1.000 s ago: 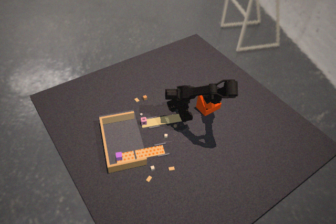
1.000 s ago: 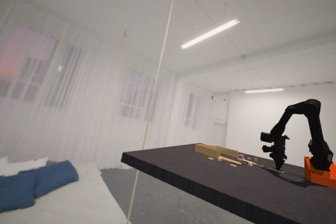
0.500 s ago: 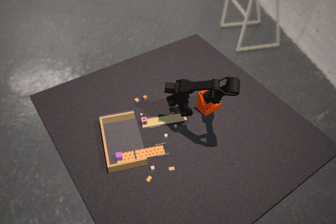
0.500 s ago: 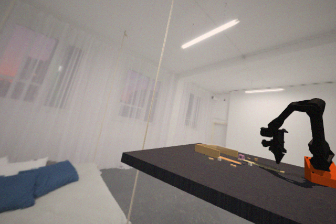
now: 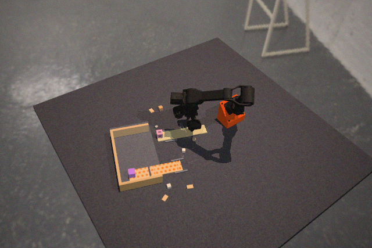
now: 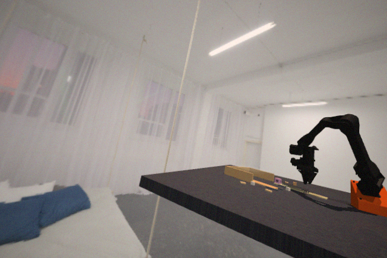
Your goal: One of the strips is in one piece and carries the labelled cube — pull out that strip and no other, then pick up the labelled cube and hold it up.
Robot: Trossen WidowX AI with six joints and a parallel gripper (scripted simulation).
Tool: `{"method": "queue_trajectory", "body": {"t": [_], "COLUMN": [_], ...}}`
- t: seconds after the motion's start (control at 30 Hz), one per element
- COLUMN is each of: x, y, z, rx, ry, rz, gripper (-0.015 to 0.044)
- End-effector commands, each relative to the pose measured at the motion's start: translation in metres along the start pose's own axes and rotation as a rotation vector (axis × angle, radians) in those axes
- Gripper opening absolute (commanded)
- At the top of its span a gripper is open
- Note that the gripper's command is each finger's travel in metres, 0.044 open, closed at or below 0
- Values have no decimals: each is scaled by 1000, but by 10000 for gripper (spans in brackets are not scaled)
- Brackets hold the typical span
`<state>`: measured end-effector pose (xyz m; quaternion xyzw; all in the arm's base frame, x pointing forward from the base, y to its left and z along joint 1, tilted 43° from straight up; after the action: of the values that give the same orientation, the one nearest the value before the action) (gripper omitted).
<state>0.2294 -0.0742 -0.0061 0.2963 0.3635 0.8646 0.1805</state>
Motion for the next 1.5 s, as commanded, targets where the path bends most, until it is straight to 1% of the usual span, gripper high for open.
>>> {"method": "queue_trajectory", "body": {"t": [0.0, 1.27, 1.47], "x": [-15, -152, -152], "y": [2, 19, 12], "z": [4, 45, 45], "rx": [-4, -5, -6], "ry": [-6, 1, 1], "rz": [0, -8, -8], "gripper": [440, 440, 283]}}
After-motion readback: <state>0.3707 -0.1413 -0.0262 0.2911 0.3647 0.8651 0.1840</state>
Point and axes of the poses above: the point midway between the two fingers, 35 mm back from their tips, its own y axis back along the fingers, its own z axis across the jaws, x = y × z, the point moved 3 cm from there along y, back along the fingers, and after that the axes turned 14 degrees about -y, right-handed, at the moved point
